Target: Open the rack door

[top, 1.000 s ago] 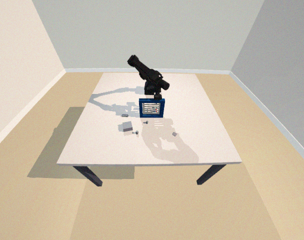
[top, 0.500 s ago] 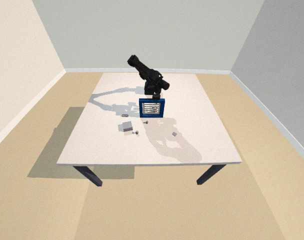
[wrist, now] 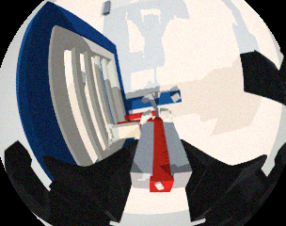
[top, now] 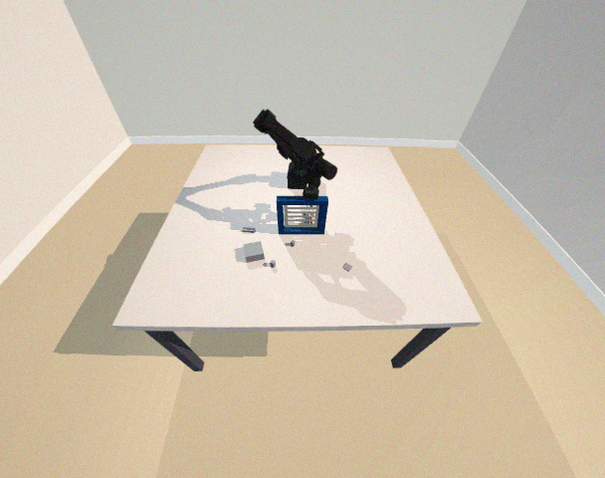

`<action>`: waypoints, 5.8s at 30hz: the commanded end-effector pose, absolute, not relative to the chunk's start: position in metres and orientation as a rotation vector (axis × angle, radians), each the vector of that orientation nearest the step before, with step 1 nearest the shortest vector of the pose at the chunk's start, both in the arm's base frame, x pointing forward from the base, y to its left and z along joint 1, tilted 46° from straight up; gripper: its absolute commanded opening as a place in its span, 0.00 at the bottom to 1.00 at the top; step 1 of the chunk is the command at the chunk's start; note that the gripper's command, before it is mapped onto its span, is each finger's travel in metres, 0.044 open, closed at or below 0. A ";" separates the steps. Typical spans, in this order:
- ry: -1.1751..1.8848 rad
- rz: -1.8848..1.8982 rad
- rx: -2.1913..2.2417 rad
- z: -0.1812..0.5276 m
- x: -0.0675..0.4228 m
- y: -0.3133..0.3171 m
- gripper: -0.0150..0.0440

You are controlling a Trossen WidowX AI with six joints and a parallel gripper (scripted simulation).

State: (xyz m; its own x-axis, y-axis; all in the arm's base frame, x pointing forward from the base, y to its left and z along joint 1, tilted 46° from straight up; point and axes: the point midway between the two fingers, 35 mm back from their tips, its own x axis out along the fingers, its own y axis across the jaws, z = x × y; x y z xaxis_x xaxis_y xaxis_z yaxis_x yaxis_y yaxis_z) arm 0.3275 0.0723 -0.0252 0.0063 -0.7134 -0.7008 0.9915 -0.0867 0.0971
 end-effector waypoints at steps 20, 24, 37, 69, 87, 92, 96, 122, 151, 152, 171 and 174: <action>0.507 -1.527 0.708 -0.025 0.327 0.072 0.29; 0.532 -1.515 0.682 -0.025 0.326 0.071 0.29; 0.729 -1.406 0.463 -0.021 0.316 0.067 0.29; 1.122 -1.094 -0.042 0.012 0.269 0.034 0.29; 1.279 -0.918 -0.281 0.039 0.254 0.008 0.29; 1.316 -0.870 -0.341 0.047 0.252 0.000 0.29; 1.345 -0.831 -0.390 0.053 0.251 -0.005 0.29; 1.501 -0.580 -0.680 0.089 0.257 -0.040 0.29; 1.557 -0.466 -0.802 0.103 0.264 -0.054 0.42; 1.557 -0.466 -0.802 0.103 0.264 -0.054 0.47; 1.557 -0.462 -0.800 0.113 0.266 -0.043 0.75; 1.558 -0.462 -0.800 0.116 0.266 -0.040 0.75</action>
State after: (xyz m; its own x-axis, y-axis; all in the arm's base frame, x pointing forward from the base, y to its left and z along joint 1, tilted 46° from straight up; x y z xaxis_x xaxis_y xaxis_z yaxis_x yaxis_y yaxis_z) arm 0.2663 -0.0438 0.1134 0.0078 -0.7219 -0.6919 -0.2251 0.6729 -0.7046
